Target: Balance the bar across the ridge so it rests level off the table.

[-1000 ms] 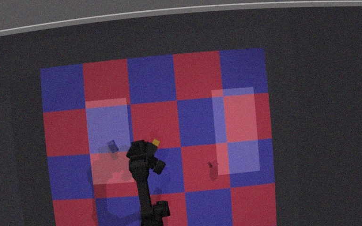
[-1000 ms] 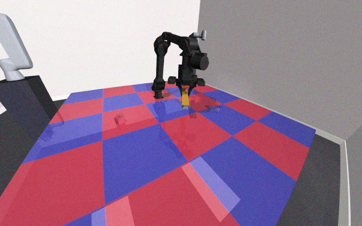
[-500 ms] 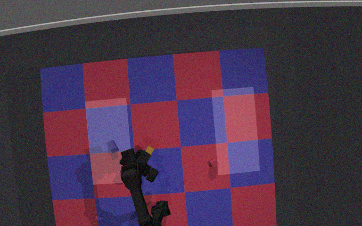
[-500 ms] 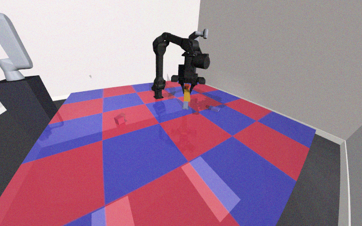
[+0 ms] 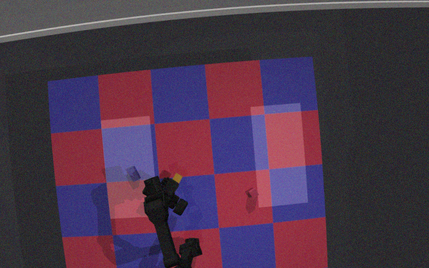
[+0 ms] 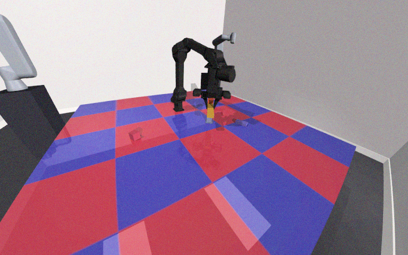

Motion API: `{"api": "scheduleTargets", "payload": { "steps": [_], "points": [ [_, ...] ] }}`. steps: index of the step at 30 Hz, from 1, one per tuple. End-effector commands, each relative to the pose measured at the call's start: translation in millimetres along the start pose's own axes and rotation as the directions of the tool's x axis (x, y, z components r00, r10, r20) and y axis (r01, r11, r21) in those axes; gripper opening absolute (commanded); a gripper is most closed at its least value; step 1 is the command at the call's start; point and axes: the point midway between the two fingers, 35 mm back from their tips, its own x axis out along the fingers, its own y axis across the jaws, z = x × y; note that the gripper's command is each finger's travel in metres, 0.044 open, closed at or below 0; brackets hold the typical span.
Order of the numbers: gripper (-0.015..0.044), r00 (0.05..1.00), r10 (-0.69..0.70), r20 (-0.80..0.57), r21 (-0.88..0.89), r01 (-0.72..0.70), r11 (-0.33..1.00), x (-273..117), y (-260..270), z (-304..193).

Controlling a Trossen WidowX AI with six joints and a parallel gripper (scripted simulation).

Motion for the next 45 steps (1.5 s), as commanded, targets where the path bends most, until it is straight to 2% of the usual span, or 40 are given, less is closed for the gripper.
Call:
{"api": "scheduleTargets", "payload": {
  "steps": [1,11,45],
  "points": [
    [0.0,1.0,0.007,0.003,0.005,-0.007,1.0,5,0,0],
    [0.0,1.0,0.007,0.003,0.005,-0.007,1.0,20,-1,0],
    [0.0,1.0,0.007,0.003,0.005,-0.007,1.0,21,-1,0]
  ]
}}
